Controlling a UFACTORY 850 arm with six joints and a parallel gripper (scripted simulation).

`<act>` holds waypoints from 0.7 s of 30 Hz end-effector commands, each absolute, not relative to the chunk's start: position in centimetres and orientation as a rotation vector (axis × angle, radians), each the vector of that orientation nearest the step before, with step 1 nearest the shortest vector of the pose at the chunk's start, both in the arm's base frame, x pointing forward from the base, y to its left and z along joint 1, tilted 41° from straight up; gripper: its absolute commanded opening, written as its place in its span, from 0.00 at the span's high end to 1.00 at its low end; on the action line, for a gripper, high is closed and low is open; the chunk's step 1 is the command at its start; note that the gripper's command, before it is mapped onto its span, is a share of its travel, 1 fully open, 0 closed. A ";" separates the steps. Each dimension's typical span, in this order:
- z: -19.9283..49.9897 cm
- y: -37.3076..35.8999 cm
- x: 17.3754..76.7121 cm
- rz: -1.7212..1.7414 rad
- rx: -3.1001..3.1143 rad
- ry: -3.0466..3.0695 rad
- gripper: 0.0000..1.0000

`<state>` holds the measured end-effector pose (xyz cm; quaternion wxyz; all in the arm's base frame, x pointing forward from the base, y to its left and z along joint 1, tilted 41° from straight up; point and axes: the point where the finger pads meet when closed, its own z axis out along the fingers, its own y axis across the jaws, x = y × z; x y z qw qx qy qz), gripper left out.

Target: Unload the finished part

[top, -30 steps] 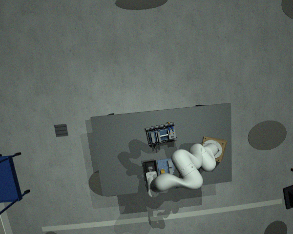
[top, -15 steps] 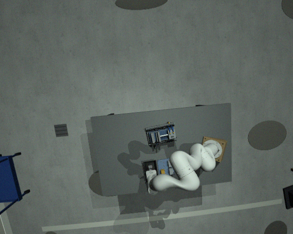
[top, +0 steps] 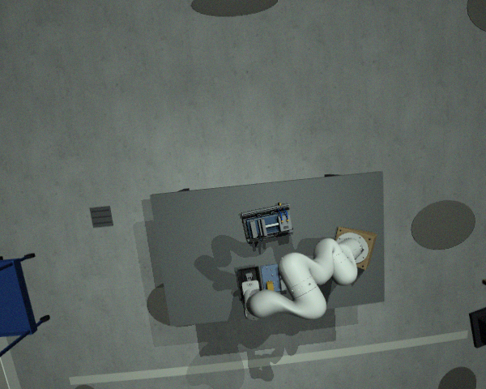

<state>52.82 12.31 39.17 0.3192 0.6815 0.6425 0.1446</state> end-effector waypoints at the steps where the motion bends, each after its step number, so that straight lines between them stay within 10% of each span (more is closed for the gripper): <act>1: 39.0 12.2 53.1 0.382 1.791 1.689 1.00; 21: 38.0 11.9 53.9 0.382 1.791 1.689 1.00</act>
